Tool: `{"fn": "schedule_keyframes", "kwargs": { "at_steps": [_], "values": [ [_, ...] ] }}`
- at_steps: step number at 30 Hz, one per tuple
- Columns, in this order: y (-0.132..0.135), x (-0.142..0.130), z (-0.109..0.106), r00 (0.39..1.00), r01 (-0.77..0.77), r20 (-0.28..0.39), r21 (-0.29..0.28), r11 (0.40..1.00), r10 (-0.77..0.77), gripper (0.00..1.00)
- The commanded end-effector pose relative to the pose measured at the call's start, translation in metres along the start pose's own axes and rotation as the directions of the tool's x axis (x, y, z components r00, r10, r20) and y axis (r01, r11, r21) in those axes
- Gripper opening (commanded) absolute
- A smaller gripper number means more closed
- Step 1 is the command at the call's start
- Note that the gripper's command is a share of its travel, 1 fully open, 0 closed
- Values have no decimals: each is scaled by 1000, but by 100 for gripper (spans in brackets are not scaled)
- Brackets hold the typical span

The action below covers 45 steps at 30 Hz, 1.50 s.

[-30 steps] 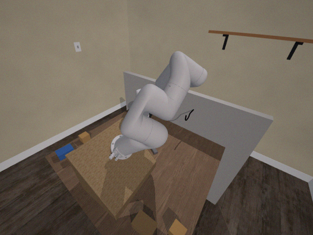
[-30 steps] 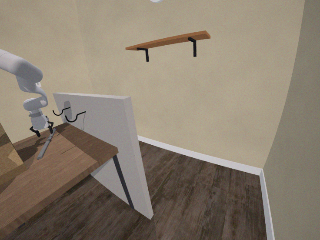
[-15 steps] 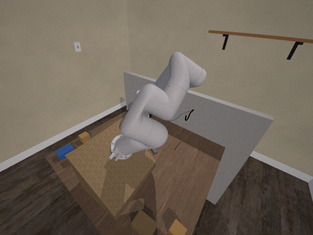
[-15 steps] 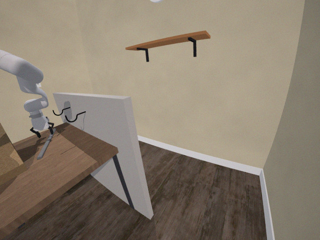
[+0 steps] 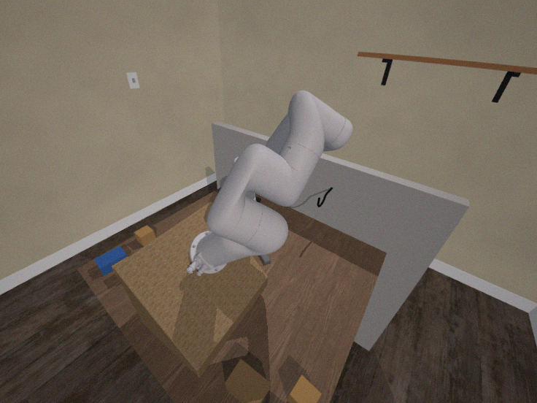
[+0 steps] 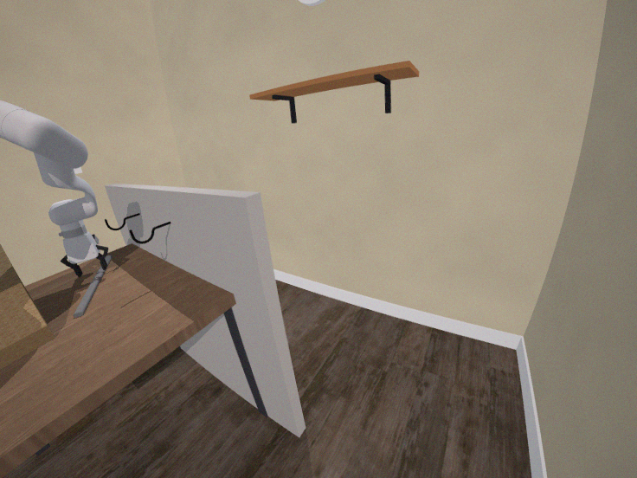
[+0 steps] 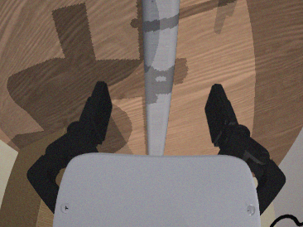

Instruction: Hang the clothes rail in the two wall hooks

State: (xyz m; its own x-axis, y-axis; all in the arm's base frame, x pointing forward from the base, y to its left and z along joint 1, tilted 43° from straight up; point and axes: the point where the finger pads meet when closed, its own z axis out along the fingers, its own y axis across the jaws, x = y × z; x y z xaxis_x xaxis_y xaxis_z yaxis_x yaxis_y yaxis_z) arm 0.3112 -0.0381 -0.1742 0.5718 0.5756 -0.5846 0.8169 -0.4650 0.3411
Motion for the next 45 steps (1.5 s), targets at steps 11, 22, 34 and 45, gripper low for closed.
{"fn": "schedule_keyframes", "kwargs": {
  "at_steps": [11,22,34,45],
  "values": [
    [0,2,7,1000,0,-4,-1,1000,0,100],
    [0,2,15,1000,0,-4,-1,1000,0,100],
    [0,2,21,1000,0,-4,-1,1000,0,100],
    [0,2,23,1000,0,-4,-1,1000,0,100]
  ]
}}
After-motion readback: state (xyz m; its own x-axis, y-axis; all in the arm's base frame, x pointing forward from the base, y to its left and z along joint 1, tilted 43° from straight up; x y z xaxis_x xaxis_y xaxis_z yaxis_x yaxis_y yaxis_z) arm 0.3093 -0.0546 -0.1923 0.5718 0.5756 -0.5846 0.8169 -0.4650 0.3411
